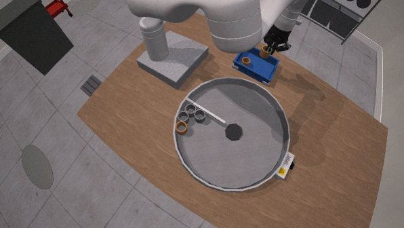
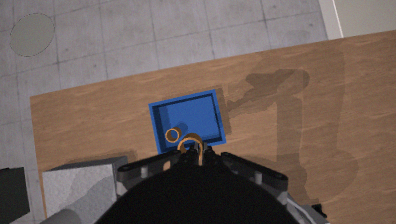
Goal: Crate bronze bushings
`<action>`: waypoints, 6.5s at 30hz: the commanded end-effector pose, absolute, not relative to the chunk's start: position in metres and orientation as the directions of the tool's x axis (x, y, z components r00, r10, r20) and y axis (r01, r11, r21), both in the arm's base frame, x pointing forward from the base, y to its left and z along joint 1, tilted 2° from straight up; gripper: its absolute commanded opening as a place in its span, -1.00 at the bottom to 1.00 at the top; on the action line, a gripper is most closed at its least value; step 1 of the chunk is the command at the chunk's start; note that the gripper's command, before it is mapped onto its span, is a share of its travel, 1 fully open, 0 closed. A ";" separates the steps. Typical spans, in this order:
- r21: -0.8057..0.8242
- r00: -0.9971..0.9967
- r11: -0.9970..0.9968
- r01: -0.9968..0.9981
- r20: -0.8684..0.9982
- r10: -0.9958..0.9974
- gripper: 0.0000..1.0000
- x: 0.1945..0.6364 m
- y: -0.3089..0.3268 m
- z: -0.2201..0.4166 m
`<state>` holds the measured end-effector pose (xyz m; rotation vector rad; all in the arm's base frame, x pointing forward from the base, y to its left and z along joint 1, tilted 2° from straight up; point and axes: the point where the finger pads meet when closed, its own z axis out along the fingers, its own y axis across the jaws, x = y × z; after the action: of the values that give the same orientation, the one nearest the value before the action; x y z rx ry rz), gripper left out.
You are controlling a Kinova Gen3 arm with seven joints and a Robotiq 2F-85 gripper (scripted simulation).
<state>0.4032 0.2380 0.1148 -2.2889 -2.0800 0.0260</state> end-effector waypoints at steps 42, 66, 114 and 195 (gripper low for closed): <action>-0.040 0.148 -0.147 0.988 0.014 0.989 -1.00 0.416 0.247 0.066; -0.040 0.145 -0.145 0.989 0.012 0.989 -1.00 0.416 0.247 0.043; -0.036 0.158 -0.158 0.987 0.014 0.987 -1.00 0.415 0.249 0.038; -0.038 0.153 -0.153 0.988 0.013 0.988 -1.00 0.415 0.248 0.031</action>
<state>0.4161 0.2474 0.0356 -2.3557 -2.0226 0.0250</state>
